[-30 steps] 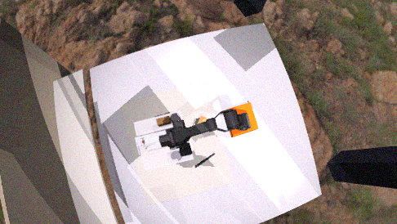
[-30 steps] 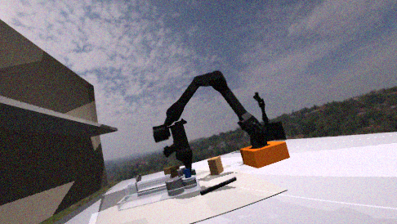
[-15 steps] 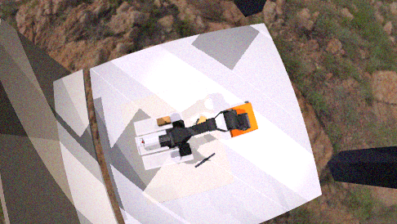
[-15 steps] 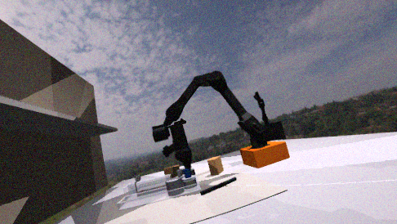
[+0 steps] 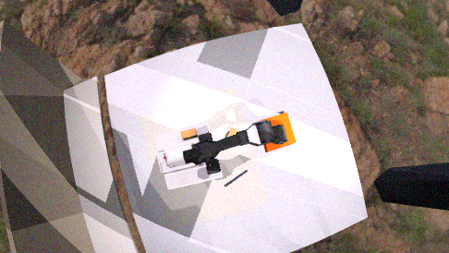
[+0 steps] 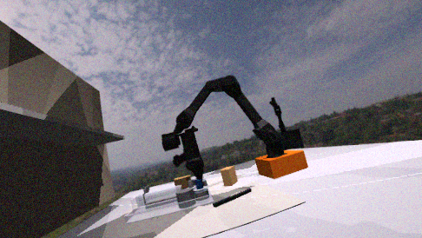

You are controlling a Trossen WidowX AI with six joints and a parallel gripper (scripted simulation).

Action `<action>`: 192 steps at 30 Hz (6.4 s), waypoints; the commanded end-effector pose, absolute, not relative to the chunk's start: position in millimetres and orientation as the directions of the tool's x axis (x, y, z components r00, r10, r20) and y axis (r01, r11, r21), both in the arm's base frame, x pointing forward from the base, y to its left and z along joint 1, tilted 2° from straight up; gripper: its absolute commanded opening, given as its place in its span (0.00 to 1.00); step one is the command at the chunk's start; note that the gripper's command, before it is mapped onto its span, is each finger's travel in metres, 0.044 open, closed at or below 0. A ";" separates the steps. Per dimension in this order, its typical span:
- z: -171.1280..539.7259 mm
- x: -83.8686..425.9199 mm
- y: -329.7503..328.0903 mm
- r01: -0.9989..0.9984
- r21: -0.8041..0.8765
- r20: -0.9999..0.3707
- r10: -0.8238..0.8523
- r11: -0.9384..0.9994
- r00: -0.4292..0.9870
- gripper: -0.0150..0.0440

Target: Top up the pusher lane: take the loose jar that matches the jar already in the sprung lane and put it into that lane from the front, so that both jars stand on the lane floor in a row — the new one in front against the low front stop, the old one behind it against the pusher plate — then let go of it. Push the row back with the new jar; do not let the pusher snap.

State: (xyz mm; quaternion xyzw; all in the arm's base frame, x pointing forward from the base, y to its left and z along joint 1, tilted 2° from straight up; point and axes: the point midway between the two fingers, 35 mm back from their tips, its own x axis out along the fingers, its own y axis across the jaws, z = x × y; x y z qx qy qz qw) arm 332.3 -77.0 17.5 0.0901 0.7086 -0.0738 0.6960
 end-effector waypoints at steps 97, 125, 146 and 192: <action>8.2 345.5 -79.8 0.225 0.020 -1.000 0.017 0.974 0.018 0.25; 0.7 344.3 -79.4 0.225 0.020 -1.000 0.017 0.974 0.017 0.25; -4.3 342.7 -78.9 0.225 0.020 -1.000 0.017 0.974 0.017 0.25; -4.6 335.1 -77.1 0.225 0.020 -1.000 0.017 0.974 0.017 0.25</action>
